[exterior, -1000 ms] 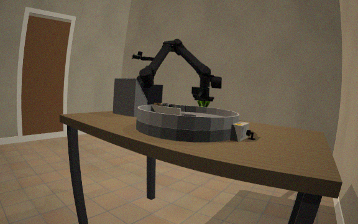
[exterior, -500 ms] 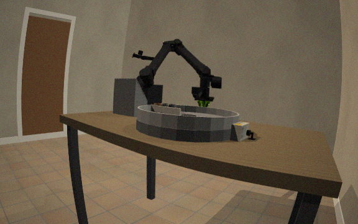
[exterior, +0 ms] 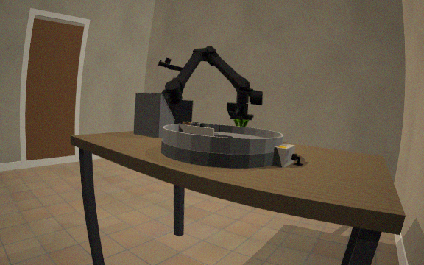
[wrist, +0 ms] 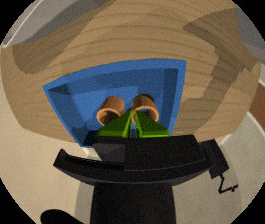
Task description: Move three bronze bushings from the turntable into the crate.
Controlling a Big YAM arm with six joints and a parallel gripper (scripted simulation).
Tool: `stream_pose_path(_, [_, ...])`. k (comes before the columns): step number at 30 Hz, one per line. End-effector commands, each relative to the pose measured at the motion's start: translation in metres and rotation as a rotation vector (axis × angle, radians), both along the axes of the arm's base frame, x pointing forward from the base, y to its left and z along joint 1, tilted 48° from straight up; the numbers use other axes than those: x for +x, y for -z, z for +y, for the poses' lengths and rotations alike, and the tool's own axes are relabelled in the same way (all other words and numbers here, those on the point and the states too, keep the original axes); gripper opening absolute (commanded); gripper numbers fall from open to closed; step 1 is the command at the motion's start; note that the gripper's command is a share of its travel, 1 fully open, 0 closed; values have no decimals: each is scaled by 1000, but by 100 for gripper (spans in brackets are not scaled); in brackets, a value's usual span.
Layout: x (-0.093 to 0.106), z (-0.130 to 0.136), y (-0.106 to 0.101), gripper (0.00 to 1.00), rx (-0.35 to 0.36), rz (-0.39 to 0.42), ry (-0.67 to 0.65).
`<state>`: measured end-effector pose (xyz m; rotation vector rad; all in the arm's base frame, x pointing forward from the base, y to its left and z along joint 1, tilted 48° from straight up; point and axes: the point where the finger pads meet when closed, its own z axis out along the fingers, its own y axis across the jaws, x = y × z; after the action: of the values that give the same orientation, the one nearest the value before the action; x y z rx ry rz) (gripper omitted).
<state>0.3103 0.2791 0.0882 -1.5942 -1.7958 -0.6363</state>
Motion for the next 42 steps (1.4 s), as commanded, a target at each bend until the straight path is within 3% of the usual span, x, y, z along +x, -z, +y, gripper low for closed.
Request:
stream_pose_path(1, [0,2,3,0,-5,7,2])
stream_pose_path(2, [0,2,3,0,-5,7,2])
stream_pose_path(3, [0,2,3,16,-5,7,2])
stream_pose_path(37, [0,2,3,16,-5,6,1])
stream_pose_path(42, [12,-6,-15,16,10,-30,13])
